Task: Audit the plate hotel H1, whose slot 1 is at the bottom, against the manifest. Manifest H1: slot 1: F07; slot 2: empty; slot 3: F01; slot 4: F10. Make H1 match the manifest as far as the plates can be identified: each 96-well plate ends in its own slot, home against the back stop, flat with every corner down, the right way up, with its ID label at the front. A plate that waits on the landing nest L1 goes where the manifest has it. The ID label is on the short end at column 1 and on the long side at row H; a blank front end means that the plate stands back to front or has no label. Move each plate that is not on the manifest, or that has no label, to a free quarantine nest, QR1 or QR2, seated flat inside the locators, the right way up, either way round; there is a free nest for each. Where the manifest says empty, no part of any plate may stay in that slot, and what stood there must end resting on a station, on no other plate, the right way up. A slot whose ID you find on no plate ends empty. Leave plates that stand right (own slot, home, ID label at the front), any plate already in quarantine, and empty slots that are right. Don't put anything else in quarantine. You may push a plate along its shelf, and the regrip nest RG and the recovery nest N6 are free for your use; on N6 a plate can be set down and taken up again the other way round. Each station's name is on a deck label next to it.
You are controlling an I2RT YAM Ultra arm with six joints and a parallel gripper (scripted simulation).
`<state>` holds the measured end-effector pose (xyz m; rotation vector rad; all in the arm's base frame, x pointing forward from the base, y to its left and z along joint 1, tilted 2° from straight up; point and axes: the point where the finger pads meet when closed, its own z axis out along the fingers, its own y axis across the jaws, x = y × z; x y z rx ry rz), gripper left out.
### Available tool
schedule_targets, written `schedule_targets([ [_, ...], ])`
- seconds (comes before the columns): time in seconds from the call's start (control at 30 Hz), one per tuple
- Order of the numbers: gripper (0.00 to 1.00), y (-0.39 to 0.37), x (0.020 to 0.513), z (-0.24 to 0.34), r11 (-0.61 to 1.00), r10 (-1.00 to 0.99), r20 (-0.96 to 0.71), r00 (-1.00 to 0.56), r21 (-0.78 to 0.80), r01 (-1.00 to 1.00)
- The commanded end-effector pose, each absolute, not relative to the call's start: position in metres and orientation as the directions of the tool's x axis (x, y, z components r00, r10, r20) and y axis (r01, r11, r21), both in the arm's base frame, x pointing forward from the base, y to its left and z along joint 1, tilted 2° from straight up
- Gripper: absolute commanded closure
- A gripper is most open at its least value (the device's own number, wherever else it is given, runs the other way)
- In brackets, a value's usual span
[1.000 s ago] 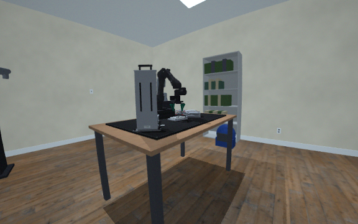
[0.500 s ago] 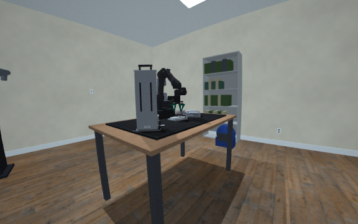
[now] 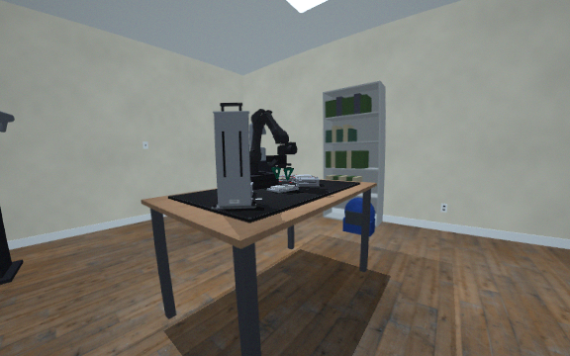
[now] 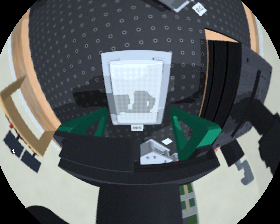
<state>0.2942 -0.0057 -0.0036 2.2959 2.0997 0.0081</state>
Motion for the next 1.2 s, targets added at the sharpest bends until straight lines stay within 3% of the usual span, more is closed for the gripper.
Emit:
schedule_targets([
  [0.0, 0.00, -0.006, 0.300, -0.003, -0.092, 0.996, -0.016, 0.093, 0.050, 0.994],
  [1.17, 0.00, -0.007, 0.302, -0.045, -0.092, 0.996, -0.016, 0.093, 0.050, 0.994],
])
